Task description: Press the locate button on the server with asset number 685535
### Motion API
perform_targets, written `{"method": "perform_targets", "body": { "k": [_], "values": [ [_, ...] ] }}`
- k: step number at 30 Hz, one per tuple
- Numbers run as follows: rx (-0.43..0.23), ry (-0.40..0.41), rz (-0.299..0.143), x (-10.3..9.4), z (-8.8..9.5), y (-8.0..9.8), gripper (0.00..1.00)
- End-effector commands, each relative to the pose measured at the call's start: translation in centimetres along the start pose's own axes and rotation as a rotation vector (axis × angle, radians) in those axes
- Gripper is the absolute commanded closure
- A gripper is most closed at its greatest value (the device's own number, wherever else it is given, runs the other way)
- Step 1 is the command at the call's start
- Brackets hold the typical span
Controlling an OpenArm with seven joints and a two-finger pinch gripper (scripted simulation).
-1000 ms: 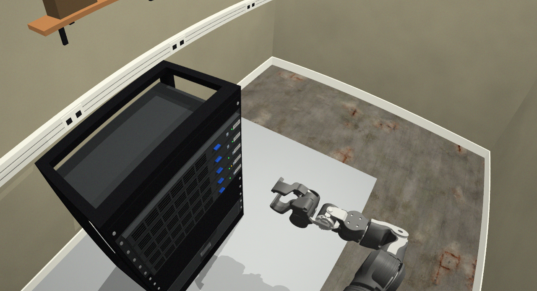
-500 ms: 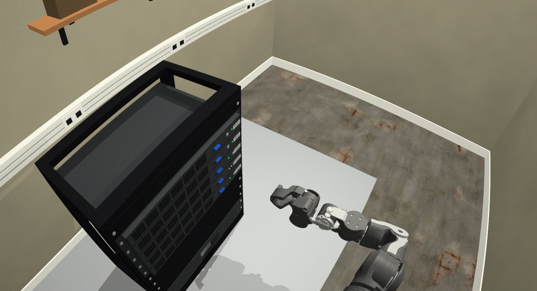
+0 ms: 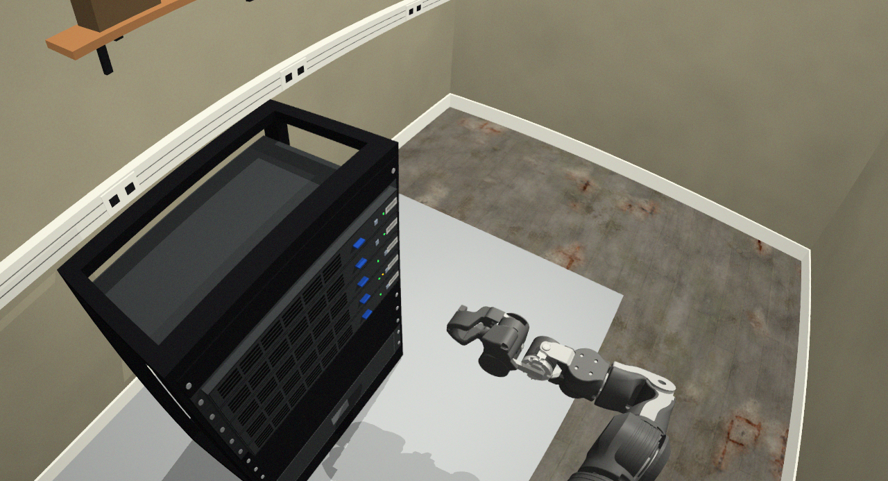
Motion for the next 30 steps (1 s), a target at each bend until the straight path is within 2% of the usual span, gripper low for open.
{"method": "perform_targets", "body": {
  "k": [1, 19, 30],
  "values": [
    [-0.002, -0.002, 0.003, 0.1, -0.1, 0.0, 1.00],
    [-0.002, -0.002, 0.003, 0.1, 0.0, -1.5, 1.00],
    [-0.002, -0.002, 0.003, 0.1, 0.0, -3.8, 1.00]
  ]
}}
Point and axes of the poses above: the point where the finger pads meet when closed, its own y axis back along the fingers, its own z axis across the jaws, x = y × z, the point moved 6 cm from there along y, back along the fingers, and after that the axes turned 1 degree about y, right-handed, at the moved point
